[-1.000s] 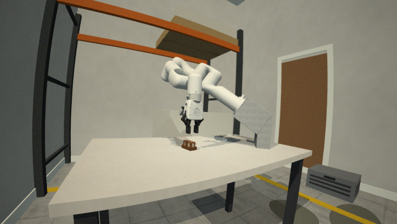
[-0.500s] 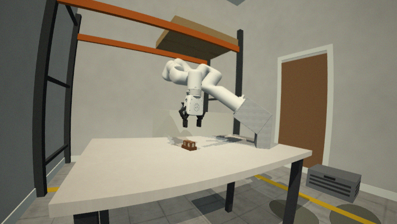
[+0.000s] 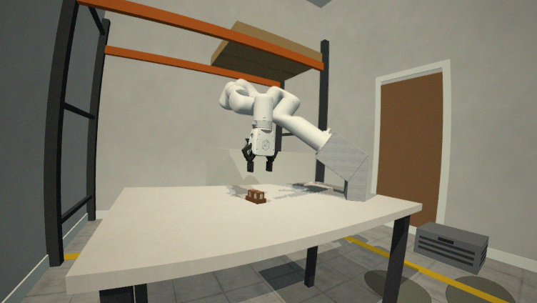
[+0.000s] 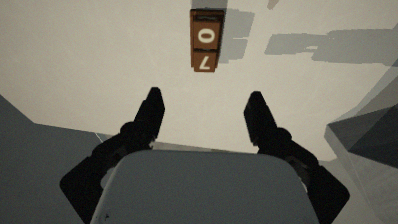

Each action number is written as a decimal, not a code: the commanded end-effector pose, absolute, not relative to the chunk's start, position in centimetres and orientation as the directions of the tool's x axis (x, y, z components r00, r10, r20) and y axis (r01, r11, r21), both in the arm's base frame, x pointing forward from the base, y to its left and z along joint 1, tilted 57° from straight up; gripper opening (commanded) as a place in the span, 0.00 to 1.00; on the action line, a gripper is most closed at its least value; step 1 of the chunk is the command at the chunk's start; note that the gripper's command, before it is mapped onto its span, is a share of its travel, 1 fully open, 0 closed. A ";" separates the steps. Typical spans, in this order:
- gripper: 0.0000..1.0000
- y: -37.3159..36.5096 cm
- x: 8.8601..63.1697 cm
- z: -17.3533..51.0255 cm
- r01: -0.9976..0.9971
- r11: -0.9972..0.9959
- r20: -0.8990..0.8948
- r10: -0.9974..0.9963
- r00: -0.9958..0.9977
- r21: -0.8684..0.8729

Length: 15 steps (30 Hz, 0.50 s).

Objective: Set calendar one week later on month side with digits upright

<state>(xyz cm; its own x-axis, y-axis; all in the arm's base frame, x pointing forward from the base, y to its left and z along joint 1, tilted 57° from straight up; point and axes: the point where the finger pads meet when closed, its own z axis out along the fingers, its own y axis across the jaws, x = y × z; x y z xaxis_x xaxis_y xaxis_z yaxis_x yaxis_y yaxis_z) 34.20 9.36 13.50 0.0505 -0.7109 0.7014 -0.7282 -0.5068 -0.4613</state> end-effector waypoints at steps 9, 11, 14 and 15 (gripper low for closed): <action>1.00 10.2 33.2 14.3 -0.726 -0.508 0.701 -0.712 0.052 -0.462; 1.00 10.5 32.7 14.7 -0.726 -0.508 0.701 -0.712 0.052 -0.462; 1.00 11.1 31.9 15.4 -0.726 -0.508 0.701 -0.712 0.052 -0.462; 1.00 11.3 31.6 15.6 -0.726 -0.508 0.701 -0.712 0.052 -0.462</action>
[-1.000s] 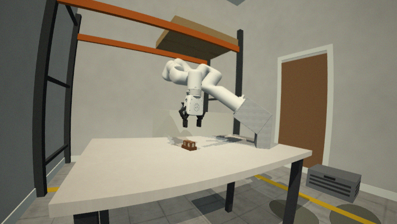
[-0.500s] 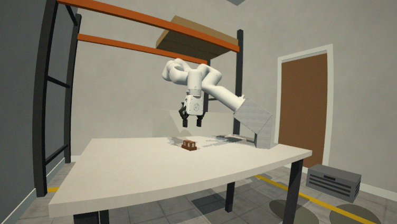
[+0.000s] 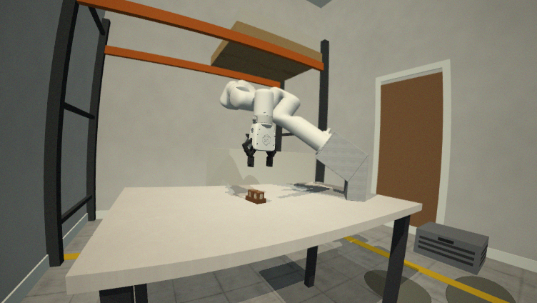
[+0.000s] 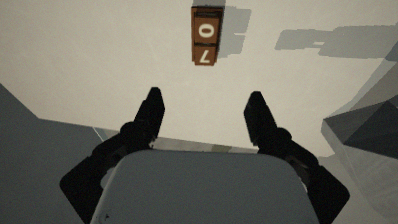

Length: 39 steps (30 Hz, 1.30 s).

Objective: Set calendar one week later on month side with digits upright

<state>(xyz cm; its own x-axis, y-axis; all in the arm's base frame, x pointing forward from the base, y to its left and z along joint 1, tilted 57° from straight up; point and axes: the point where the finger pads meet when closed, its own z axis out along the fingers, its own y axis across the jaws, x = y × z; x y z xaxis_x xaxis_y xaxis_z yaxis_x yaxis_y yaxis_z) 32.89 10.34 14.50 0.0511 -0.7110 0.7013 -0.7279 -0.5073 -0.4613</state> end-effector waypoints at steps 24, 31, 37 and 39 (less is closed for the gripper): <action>1.00 12.9 29.4 17.3 -0.726 -0.508 0.701 -0.712 0.052 -0.462; 1.00 12.9 29.4 17.3 -0.726 -0.508 0.701 -0.712 0.052 -0.462; 1.00 12.9 29.4 17.3 -0.726 -0.508 0.701 -0.712 0.052 -0.462; 1.00 12.9 29.4 17.3 -0.726 -0.508 0.701 -0.712 0.052 -0.462</action>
<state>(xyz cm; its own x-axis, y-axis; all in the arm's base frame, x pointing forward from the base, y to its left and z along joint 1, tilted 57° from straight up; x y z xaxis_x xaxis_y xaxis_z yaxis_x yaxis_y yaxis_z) 29.43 12.74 17.27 0.0508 -0.7107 0.7017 -0.7283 -0.5071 -0.4609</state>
